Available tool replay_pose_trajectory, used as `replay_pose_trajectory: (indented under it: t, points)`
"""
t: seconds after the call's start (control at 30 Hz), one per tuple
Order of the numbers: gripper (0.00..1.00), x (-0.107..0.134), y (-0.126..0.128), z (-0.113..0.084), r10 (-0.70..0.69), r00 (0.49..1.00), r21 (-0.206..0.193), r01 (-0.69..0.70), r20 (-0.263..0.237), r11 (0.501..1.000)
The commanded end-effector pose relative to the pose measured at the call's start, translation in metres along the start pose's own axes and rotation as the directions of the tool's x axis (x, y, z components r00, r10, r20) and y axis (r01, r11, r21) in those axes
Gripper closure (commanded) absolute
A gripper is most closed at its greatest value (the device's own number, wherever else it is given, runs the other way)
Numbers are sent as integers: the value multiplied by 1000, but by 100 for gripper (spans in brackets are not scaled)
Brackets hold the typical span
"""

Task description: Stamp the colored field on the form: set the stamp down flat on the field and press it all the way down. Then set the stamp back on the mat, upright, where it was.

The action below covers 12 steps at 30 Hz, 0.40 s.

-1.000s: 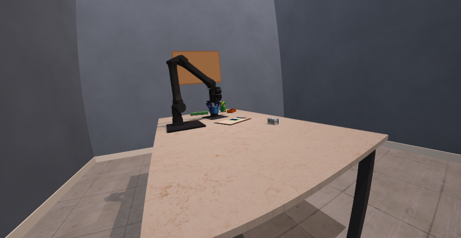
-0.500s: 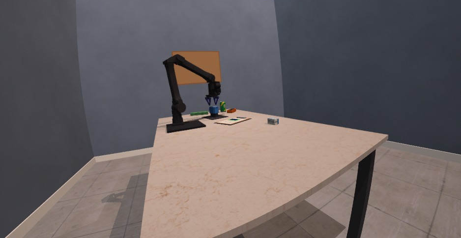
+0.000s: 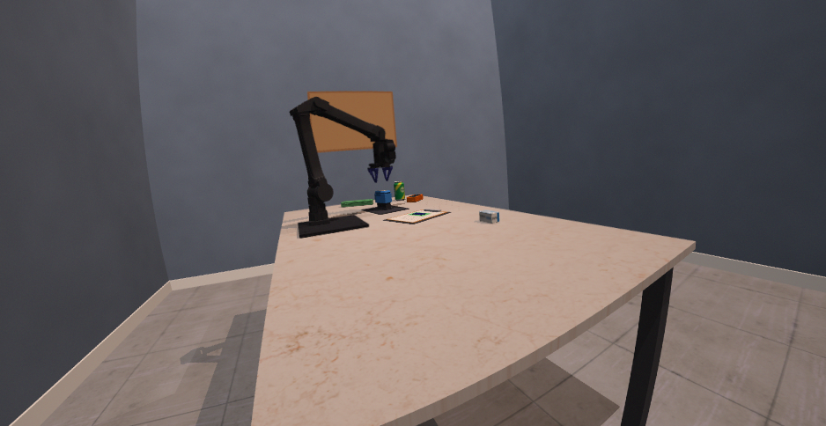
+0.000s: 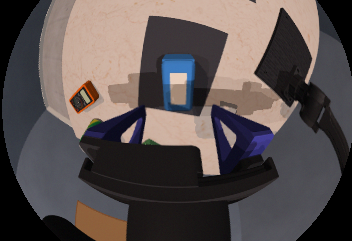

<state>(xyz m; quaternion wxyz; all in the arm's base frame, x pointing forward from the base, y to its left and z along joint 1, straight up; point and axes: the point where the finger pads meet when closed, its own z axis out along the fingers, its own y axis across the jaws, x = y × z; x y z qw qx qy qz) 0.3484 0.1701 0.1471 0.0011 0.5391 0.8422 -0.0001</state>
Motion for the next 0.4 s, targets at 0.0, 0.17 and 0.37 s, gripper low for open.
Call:
replay_pose_trajectory:
  t: [0.0,0.17,0.37]
  points:
    - [19,3,14,-26,-10,1000,-66,9,0,998]
    - [19,3,14,-15,-10,1000,-37,10,1,999]
    - [19,3,14,-15,-10,1000,-37,10,1,999]
